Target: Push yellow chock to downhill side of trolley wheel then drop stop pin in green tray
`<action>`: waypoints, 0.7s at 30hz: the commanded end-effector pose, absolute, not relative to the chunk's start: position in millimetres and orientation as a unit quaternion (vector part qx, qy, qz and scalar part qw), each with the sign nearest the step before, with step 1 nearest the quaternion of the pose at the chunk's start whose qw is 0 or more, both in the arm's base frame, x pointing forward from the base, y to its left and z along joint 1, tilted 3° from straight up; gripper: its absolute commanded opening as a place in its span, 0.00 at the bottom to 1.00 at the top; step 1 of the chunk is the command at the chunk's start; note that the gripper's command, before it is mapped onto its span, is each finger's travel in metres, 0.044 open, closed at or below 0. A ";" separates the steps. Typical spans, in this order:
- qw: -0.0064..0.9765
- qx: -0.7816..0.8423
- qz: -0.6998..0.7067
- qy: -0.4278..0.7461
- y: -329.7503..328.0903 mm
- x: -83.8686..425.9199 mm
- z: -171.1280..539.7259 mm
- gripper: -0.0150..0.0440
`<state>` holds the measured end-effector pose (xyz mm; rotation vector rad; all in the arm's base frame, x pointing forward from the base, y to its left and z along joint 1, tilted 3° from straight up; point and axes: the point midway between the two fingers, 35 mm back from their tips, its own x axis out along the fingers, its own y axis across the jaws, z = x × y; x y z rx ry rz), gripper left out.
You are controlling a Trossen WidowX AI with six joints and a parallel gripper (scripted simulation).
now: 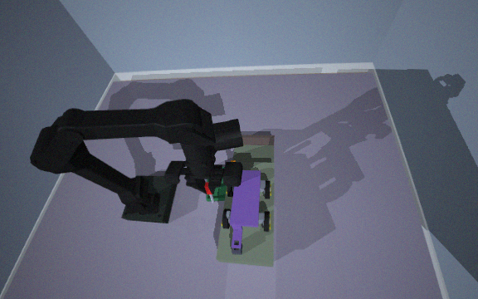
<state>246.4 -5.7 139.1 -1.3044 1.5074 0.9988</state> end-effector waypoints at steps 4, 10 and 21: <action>0.441 -0.522 0.403 0.609 21.2 248.1 132.9 0.25; 0.442 -0.521 0.404 0.608 44.4 249.2 127.7 0.25; 0.442 -0.521 0.405 0.608 73.5 250.4 121.3 0.25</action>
